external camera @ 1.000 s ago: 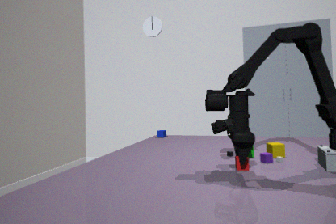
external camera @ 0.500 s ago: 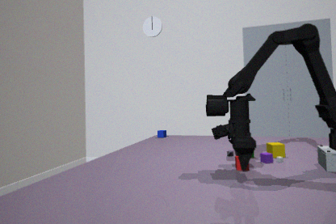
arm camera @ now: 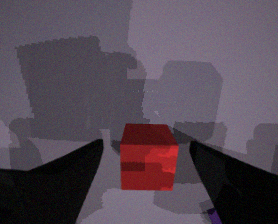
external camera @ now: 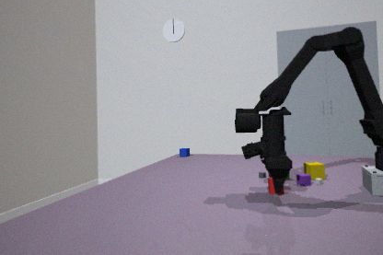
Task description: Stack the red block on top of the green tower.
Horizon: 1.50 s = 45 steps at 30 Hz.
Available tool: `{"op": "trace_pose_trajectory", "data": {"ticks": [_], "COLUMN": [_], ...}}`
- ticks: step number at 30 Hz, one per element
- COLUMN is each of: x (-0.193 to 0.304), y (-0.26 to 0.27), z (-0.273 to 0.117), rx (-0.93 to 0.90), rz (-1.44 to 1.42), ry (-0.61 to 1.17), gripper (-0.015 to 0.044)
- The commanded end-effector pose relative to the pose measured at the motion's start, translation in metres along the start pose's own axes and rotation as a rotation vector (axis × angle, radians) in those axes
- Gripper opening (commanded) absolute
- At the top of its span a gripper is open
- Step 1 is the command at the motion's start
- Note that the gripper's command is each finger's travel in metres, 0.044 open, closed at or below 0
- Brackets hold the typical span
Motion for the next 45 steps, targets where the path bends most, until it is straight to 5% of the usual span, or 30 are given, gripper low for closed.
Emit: {"op": "trace_pose_trajectory", "data": {"ticks": [1,6,14,18,38,45], "x": [0.001,0.001,0.001,0.000,-0.001,-0.002], "y": [0.000,0.000,0.000,0.000,0.000,0.000], "z": [0.000,0.000,0.000,-0.012,-0.113,-0.117], "rx": [-0.004,-0.004,-0.004,-0.004,-0.004,-0.003], "rz": [0.004,0.004,0.004,0.004,0.004,0.004], "ry": [0.005,0.005,0.005,0.005,0.004,0.002], "gripper": [0.0282,0.0151,0.0098,0.0000,0.0000,0.0000]}}
Point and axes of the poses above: the point midway between the two fingers, 35 mm back from their tips, its own z axis out along the fingers, its own y axis across the jaws, x = y × z, the point moved 2 cm from there along -z, back along the fingers, and after that the axes turned 10 degrees about z, right-handed, at the moved point
